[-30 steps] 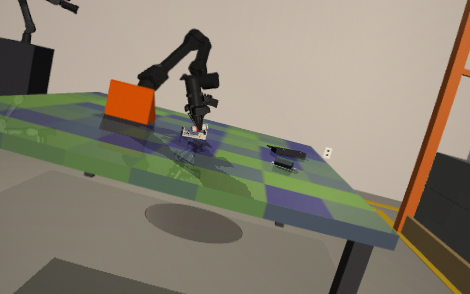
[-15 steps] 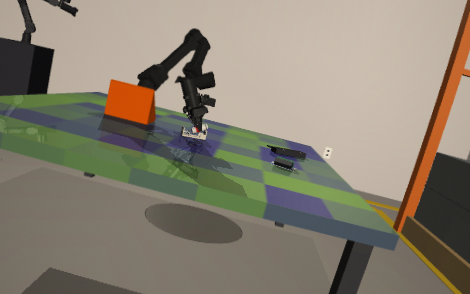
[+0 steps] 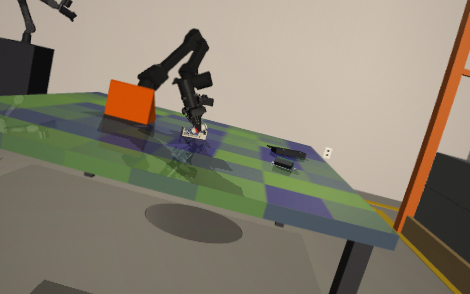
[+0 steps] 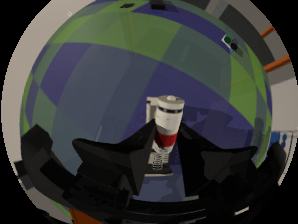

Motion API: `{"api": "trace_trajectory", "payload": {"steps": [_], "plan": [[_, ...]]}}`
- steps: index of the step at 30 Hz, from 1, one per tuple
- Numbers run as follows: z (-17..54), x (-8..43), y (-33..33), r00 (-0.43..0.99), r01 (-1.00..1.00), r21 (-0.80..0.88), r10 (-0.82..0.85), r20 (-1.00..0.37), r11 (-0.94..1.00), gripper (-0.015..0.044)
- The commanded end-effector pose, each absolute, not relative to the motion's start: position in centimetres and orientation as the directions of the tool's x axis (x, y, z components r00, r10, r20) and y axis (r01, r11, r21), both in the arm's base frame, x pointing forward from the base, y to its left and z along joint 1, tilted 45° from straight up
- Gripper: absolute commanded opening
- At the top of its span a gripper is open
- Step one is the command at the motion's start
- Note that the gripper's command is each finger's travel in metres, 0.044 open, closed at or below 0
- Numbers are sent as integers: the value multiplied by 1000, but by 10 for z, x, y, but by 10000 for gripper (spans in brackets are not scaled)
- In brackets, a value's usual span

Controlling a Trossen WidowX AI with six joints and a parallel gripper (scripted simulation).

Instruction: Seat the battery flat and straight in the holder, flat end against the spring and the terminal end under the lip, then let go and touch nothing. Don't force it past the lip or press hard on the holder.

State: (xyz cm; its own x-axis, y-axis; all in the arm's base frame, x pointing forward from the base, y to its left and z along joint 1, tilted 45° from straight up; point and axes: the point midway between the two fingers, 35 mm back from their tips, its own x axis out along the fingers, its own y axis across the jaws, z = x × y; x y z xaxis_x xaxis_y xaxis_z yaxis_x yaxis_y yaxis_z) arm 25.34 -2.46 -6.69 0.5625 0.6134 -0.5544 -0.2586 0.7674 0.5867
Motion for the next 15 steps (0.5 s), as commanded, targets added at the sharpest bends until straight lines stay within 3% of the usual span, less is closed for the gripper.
{"api": "trace_trajectory", "payload": {"steps": [1, 15], "plan": [[-67, 250, -20, 553, -254, 591, 616, -562, 766, 84], [-70, 246, -19, 546, -243, 580, 604, -581, 777, 84]]}}
